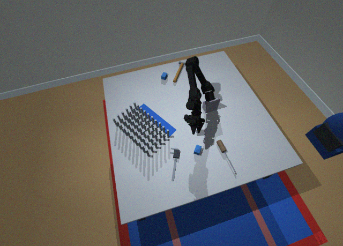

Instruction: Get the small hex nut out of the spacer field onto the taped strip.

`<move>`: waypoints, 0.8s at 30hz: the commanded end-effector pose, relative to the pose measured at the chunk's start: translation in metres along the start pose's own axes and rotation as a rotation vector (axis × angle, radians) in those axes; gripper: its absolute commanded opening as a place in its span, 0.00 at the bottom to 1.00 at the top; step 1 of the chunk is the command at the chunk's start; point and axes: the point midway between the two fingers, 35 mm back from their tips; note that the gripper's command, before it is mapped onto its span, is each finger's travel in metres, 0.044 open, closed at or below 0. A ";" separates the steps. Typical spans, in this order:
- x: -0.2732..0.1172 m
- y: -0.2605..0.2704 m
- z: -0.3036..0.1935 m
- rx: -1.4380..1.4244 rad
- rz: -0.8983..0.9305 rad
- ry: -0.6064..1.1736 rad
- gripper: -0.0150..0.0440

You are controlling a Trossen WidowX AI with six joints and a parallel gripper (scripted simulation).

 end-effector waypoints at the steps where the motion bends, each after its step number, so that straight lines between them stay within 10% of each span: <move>1: 0.020 -0.027 -0.066 0.276 -0.161 0.042 1.00; 24: 0.041 -0.114 -0.153 0.838 -0.425 -0.200 1.00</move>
Point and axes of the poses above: the point midway between the two fingers, 35 mm back from their tips, its own x axis out along the fingers, its own y axis across the jaws, z = x × y, and after that the axes turned 5 degrees about x, right-handed
